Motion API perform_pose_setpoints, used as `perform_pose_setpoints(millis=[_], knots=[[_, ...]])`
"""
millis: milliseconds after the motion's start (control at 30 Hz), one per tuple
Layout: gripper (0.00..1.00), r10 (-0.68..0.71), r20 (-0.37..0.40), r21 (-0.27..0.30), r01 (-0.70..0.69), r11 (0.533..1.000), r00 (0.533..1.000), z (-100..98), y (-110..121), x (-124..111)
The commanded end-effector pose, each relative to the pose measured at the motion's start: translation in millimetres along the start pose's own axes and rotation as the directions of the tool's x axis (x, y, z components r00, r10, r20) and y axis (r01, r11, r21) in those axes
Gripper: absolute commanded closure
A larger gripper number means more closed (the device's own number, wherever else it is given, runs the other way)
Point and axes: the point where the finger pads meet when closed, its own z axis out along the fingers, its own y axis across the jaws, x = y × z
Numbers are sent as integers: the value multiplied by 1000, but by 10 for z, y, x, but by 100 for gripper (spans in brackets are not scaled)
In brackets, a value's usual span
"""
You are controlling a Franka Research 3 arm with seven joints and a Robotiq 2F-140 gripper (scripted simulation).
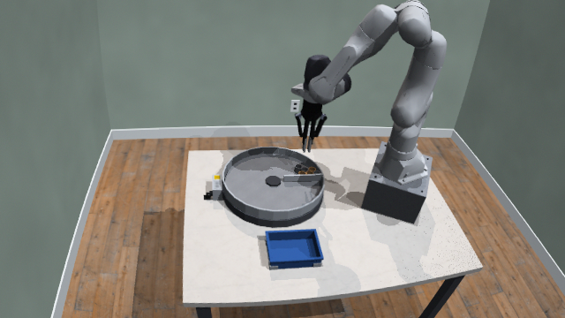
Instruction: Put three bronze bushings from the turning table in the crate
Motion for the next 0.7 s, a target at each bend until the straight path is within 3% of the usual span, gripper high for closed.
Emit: perform_pose_setpoints(millis=[0,667], knots=[[91,-6,-1,2,6,1000,1000,-2,-6,-3],[94,6,-16,-4,-6,1000,1000,11,-3,-3]])
